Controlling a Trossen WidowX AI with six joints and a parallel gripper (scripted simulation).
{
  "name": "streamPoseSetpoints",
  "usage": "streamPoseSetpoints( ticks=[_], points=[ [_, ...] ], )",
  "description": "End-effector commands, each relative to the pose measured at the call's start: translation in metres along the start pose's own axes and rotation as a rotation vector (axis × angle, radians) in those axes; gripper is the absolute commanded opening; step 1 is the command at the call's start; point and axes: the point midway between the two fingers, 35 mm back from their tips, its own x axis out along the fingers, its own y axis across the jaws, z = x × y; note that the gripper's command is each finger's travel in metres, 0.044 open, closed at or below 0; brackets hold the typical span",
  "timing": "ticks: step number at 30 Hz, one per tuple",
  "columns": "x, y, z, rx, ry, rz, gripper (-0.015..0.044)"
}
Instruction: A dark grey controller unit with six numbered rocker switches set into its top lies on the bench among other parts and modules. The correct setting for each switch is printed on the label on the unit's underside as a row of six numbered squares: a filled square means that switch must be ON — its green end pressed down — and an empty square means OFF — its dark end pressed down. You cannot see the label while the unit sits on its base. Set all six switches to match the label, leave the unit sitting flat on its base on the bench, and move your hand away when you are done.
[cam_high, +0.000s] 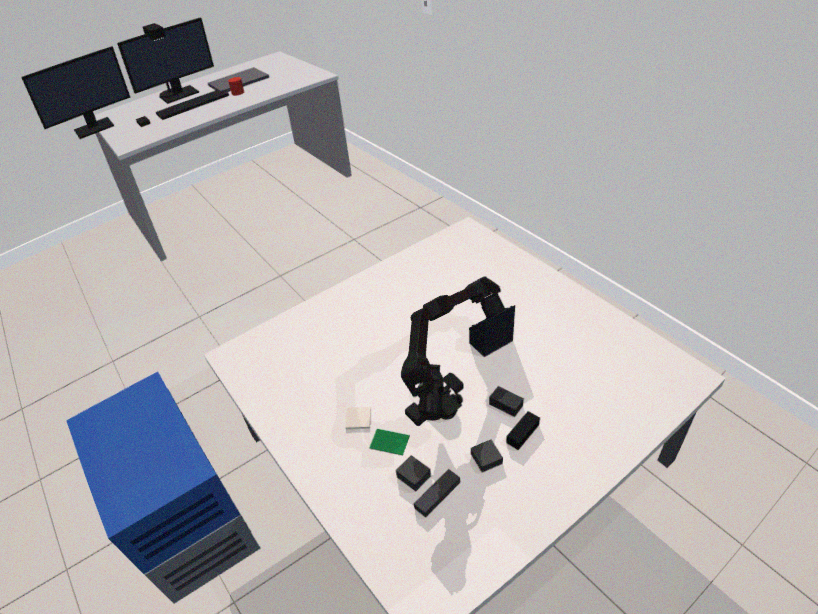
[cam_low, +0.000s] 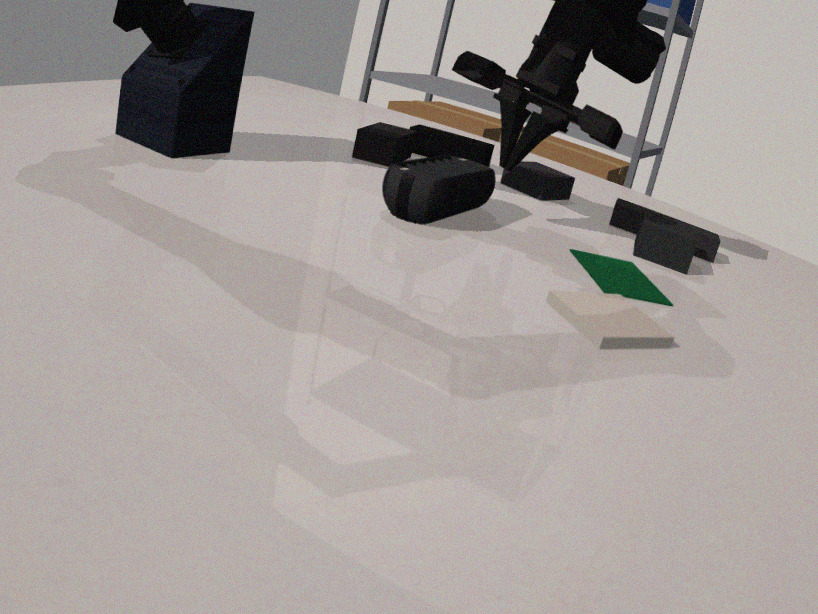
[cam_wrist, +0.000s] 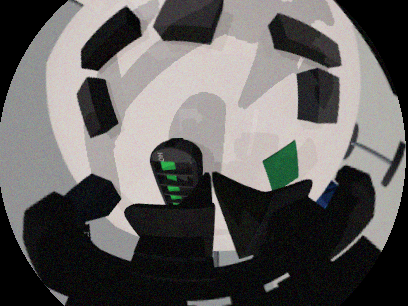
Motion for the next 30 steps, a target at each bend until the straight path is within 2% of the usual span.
streamPoseSetpoints(
  ticks=[1, 15, 30],
  points=[
    [-0.004, 0.004, 0.001, 0.004, 0.0, -0.015, 0.0079],
    [-0.028, 0.055, 0.003, 0.041, -0.008, -0.139, 0.044],
    [-0.006, 0.051, 0.007, 0.041, -0.008, -0.139, 0.044]
  ],
)
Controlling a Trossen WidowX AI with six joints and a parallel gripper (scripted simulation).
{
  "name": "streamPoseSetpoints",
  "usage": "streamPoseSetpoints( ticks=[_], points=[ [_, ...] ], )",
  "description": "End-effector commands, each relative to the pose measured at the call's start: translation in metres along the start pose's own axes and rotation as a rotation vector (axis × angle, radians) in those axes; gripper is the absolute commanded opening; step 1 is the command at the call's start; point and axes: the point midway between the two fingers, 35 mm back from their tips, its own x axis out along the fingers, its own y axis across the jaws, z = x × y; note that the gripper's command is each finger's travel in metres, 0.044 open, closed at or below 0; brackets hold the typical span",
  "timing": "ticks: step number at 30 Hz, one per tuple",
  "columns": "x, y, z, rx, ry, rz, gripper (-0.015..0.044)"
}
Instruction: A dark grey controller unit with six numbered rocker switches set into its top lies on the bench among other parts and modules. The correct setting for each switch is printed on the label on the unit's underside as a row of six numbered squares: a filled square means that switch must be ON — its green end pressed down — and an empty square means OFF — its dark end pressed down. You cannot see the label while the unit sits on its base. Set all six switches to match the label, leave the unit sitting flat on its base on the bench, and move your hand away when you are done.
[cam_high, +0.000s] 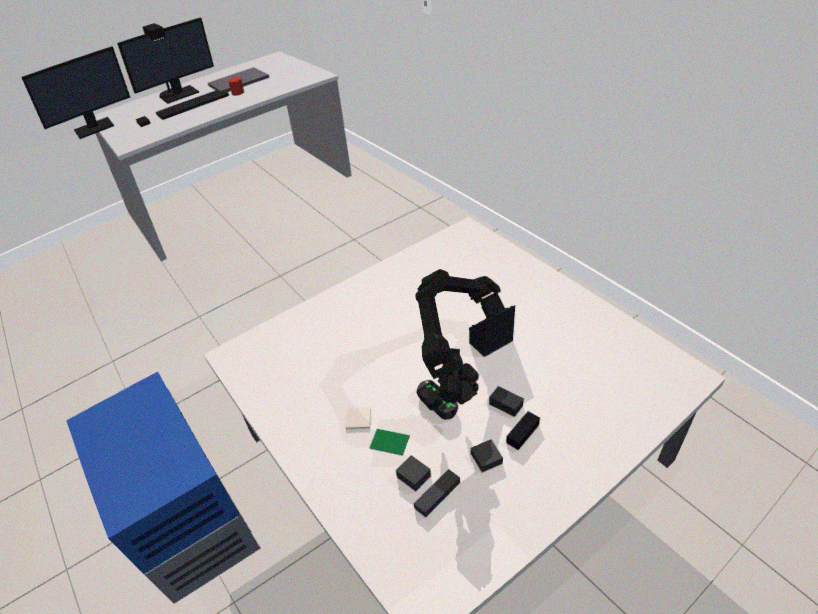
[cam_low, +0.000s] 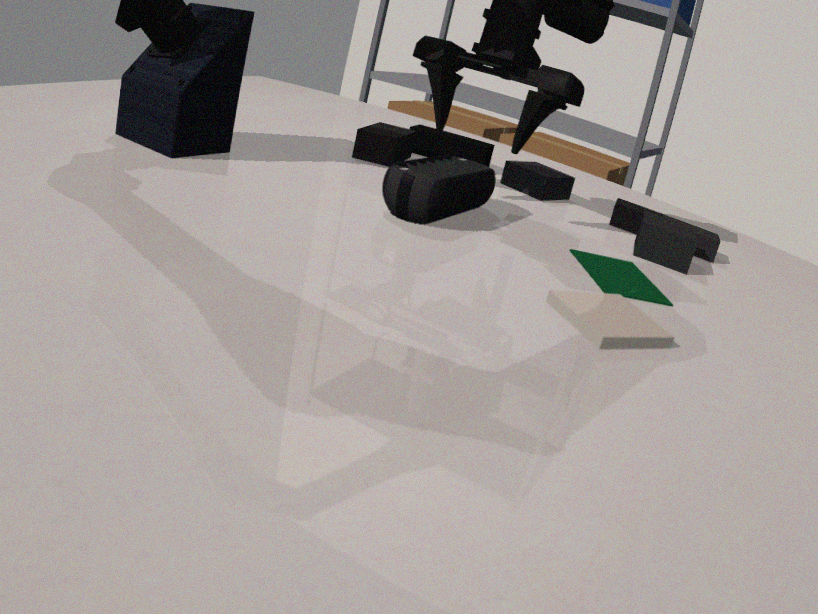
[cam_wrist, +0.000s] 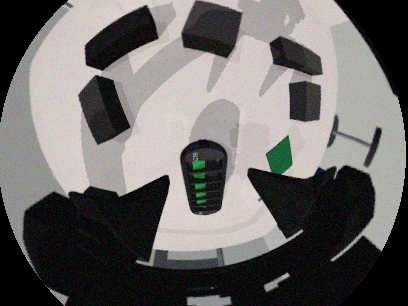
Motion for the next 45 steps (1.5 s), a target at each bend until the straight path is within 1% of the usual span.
streamPoseSetpoints(
  ticks=[1, 25, 28, 33, 45],
  points=[
    [0.007, 0.002, 0.001, -0.01, 0.007, 0.0, 0.044],
    [0.043, 0.003, 0.007, -0.009, 0.011, 0.0, 0.044],
    [0.043, 0.003, 0.007, -0.009, 0.011, 0.0, 0.0361],
    [0.043, 0.003, 0.007, -0.009, 0.011, 0.0, 0.0328],
    [0.042, 0.003, 0.006, -0.009, 0.011, 0.0, 0.0326]
  ],
)
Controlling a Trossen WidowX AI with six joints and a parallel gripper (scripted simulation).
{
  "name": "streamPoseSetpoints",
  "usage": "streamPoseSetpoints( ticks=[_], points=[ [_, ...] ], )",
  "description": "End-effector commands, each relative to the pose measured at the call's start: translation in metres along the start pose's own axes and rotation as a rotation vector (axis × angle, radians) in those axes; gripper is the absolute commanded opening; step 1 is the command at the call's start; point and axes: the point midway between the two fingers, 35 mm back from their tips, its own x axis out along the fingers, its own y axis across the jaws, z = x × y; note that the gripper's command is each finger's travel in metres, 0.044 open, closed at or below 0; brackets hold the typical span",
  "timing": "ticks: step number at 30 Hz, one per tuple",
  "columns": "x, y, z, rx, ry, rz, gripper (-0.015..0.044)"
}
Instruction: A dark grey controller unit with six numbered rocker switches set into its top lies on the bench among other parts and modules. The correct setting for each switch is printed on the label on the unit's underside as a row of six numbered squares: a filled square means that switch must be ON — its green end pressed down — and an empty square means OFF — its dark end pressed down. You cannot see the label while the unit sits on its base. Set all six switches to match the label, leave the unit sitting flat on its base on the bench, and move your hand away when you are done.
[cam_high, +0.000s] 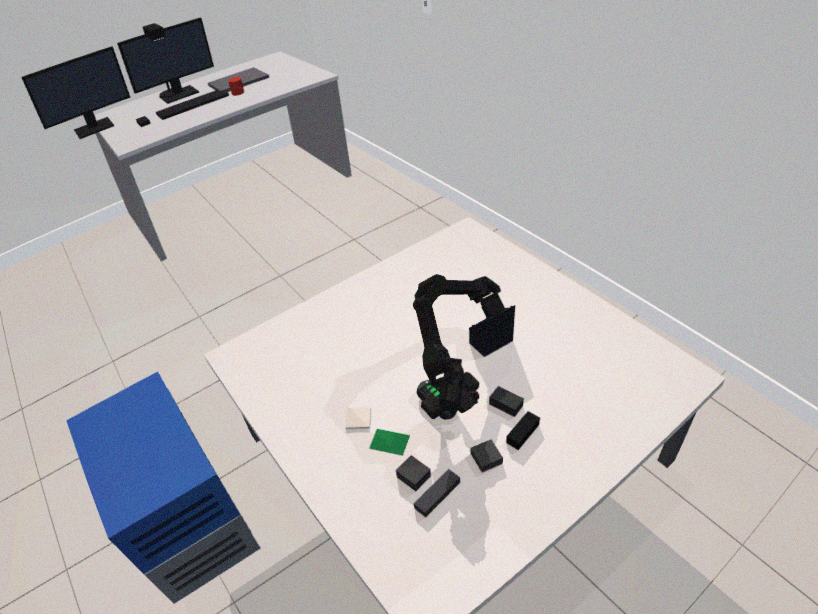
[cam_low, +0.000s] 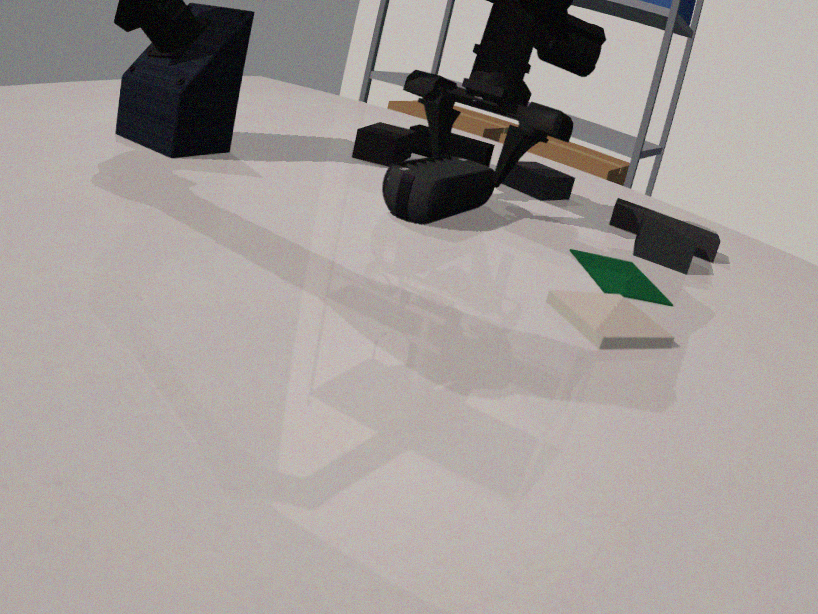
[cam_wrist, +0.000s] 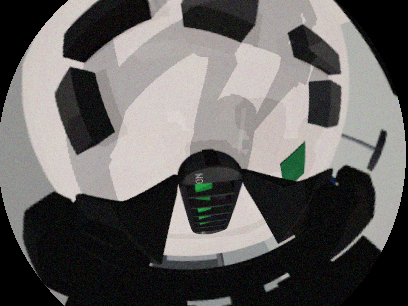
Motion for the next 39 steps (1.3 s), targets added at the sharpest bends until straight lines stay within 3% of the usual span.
streamPoseSetpoints(
  ticks=[1, 39],
  points=[
    [0.0, 0.0, -0.001, -0.003, 0.004, -0.003, 0.0326],
    [-0.021, 0.0, -0.015, -0.004, -0.036, -0.002, 0.0335]
  ],
)
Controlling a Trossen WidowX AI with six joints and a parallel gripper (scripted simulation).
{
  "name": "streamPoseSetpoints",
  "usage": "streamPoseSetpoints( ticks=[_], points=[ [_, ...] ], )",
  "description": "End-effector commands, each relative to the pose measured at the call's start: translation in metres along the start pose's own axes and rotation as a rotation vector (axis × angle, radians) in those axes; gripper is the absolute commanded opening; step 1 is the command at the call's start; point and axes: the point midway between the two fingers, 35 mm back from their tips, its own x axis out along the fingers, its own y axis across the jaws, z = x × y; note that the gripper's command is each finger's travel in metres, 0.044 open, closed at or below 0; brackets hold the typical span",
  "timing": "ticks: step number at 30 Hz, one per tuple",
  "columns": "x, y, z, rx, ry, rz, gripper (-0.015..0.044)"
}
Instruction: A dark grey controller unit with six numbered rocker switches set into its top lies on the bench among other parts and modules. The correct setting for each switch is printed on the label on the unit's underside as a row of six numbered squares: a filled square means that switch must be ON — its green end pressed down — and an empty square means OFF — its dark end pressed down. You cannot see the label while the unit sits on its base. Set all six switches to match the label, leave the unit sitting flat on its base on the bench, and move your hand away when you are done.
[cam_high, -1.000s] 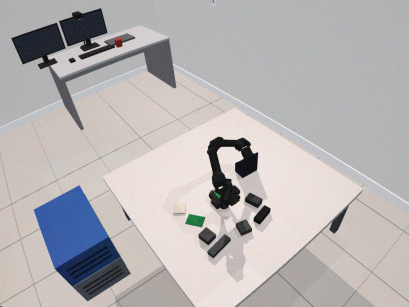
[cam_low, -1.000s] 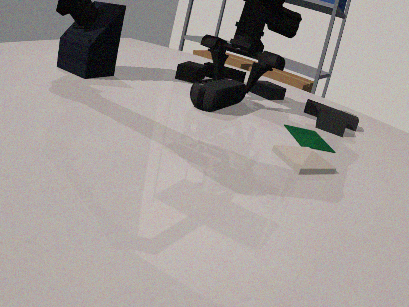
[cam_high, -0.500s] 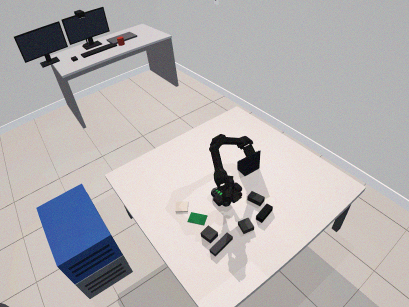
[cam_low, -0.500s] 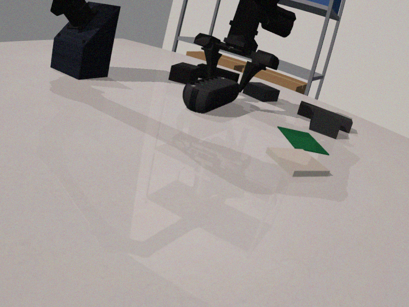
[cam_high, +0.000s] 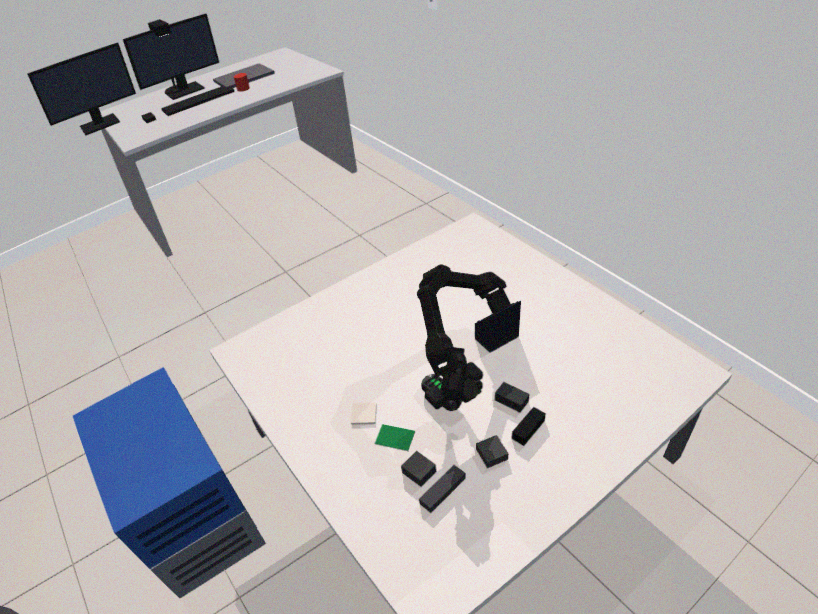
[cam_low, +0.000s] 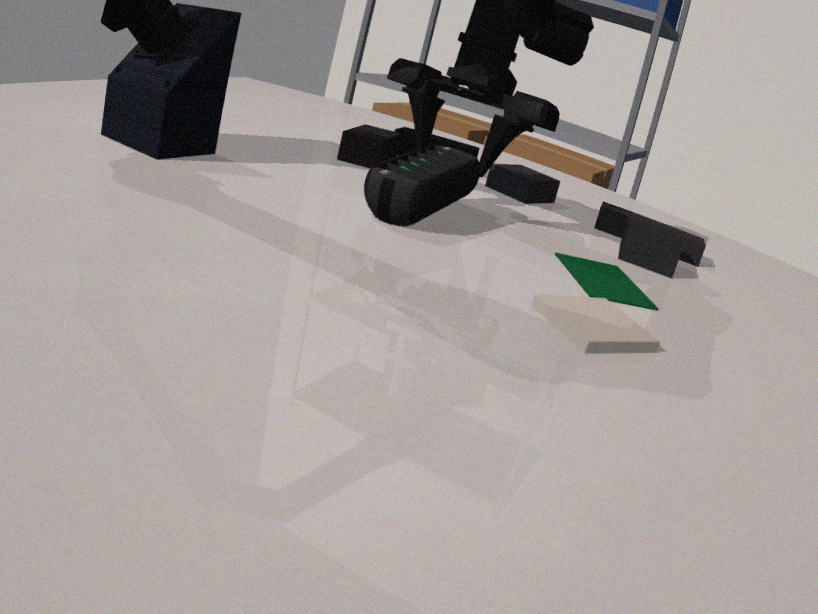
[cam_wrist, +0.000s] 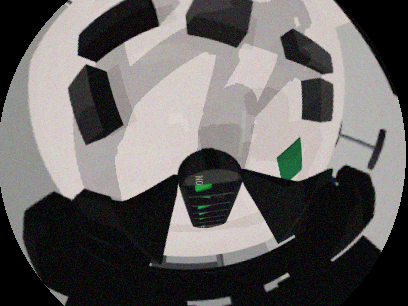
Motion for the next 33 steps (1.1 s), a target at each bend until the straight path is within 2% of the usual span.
streamPoseSetpoints(
  ticks=[1, 33],
  points=[
    [-0.007, -0.001, -0.005, -0.001, -0.009, -0.008, 0.0335],
    [-0.025, -0.001, -0.024, -0.002, -0.077, -0.007, 0.0335]
  ],
)
